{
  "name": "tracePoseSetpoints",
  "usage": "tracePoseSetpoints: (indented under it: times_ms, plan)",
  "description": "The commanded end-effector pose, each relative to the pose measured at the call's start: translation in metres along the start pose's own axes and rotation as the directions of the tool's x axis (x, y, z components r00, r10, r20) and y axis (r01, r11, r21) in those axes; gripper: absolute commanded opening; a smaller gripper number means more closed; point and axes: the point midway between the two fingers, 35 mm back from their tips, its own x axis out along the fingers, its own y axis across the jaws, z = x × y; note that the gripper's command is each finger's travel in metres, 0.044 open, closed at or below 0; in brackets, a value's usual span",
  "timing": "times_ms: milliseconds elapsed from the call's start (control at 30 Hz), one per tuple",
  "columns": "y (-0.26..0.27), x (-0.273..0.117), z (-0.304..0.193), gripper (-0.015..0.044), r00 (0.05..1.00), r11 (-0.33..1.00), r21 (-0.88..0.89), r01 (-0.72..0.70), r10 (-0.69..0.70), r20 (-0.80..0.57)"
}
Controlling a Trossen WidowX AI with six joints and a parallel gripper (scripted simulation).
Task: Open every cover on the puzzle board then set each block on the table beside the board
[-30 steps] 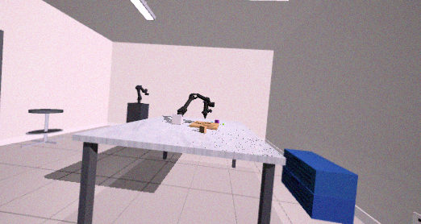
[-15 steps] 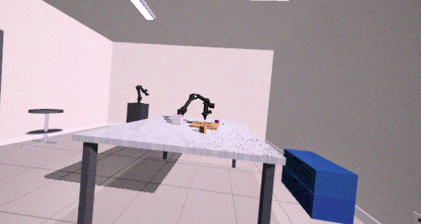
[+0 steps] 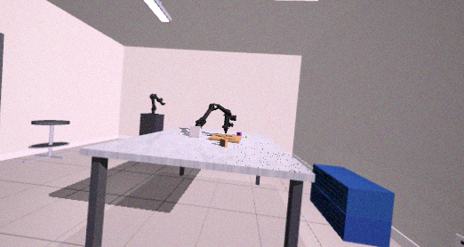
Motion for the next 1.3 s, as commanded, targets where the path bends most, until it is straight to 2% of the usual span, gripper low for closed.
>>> tracePoseSetpoints:
  times_ms: [0,1267]
  plan:
    - [0.001,0.007,-0.002,0.0000,1.000,1.000,0.004,-0.006,0.006,-0.006]
    - [0.003,0.015,0.022,0.0000,1.000,1.000,0.003,-0.008,0.008,-0.005]
